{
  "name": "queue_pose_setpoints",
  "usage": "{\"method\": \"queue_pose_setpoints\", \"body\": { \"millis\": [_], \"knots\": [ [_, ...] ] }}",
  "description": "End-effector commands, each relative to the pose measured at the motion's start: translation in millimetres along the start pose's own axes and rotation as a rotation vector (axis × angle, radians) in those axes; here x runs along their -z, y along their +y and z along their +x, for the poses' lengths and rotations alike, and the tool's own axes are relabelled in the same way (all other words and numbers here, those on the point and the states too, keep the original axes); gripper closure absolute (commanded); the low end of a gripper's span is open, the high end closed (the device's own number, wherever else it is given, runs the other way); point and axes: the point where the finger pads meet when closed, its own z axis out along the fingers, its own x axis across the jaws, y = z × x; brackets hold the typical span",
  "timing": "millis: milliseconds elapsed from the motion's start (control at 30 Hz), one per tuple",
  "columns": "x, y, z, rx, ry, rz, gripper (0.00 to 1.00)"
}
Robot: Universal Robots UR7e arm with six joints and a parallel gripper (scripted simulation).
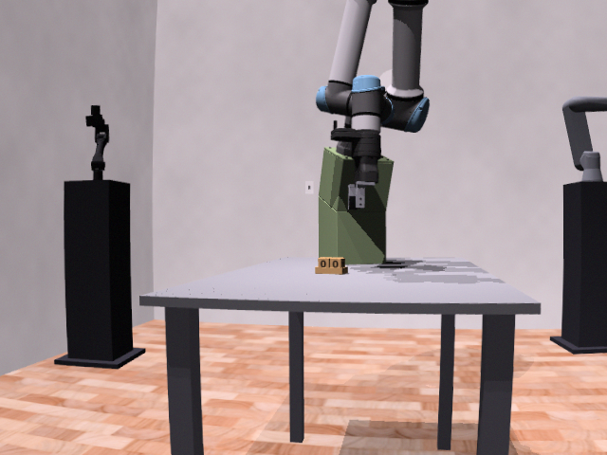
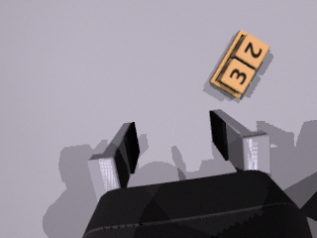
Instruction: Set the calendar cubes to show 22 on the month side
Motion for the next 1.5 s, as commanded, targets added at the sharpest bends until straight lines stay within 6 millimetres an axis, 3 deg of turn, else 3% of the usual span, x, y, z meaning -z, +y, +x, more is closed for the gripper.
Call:
{"method": "queue_pose_setpoints", "body": {
  "millis": [0, 233, 333, 633, 1267, 1467],
  "knots": [
    [-6.0, -16.8, 24.4, -0.152, 0.014, -0.004, 0.0],
    [-13.2, -36.8, 61.5, -0.383, 0.033, -0.012, 0.0],
    [-13.5, -37.7, 63.4, -0.396, 0.033, -0.012, 0.0],
    [-18.4, -51.6, 100.0, -0.633, 0.048, -0.02, 0.0],
    [-19.0, -52.9, 104.3, -0.663, 0.049, -0.021, 0.0],
    [-30.0, -53.4, 104.1, -0.663, 0.049, -0.021, 0.0]
  ]
}}
